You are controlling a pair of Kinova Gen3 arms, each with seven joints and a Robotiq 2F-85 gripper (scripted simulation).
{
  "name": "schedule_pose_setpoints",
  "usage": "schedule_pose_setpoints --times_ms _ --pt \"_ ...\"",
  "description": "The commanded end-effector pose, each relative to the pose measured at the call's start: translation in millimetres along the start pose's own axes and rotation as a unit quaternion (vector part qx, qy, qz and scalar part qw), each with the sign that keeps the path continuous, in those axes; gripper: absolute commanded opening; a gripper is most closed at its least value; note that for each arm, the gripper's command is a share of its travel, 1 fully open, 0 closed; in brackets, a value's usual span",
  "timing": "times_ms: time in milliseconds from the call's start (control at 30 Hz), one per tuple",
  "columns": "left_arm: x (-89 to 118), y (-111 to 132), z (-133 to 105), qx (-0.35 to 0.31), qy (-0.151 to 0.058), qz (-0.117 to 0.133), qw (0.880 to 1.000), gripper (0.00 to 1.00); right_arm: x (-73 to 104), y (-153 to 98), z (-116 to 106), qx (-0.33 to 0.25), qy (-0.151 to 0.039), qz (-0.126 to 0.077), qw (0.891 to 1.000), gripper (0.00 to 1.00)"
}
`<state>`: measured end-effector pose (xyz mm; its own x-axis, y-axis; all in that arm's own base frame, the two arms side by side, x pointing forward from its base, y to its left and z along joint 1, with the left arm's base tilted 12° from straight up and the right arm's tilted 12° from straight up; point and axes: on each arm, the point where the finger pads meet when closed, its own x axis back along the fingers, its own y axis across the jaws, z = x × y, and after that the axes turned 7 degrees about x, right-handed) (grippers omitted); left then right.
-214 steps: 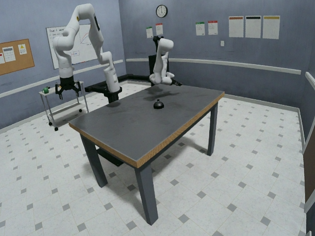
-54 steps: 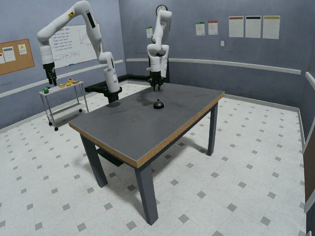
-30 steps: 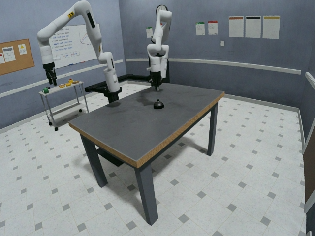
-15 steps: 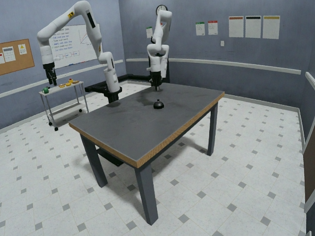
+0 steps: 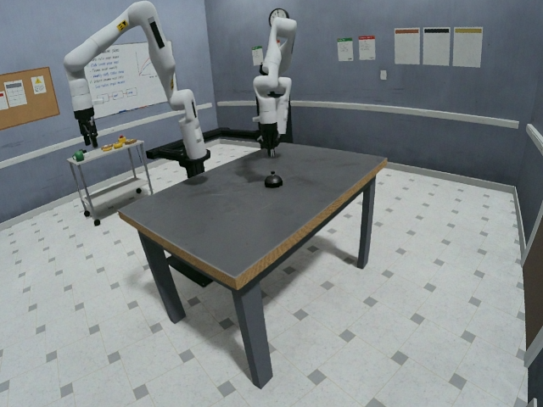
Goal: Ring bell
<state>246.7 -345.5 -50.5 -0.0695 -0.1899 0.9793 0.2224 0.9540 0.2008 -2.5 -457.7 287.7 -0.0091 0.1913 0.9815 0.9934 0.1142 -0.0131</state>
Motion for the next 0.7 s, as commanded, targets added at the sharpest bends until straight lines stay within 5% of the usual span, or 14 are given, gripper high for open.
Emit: schedule_pose_setpoints --times_ms 0,667 --pt "0.8 -0.5 -0.4 0.000 -0.001 0.001 1.000 0.101 0.8 -0.1 -0.4 0.000 -0.001 0.000 1.000 1.000" --pt "-6.4 -0.5 -0.4 0.000 -0.001 0.001 1.000 0.101 0.8 -0.1 -0.4 0.000 -0.001 0.000 1.000 1.000"
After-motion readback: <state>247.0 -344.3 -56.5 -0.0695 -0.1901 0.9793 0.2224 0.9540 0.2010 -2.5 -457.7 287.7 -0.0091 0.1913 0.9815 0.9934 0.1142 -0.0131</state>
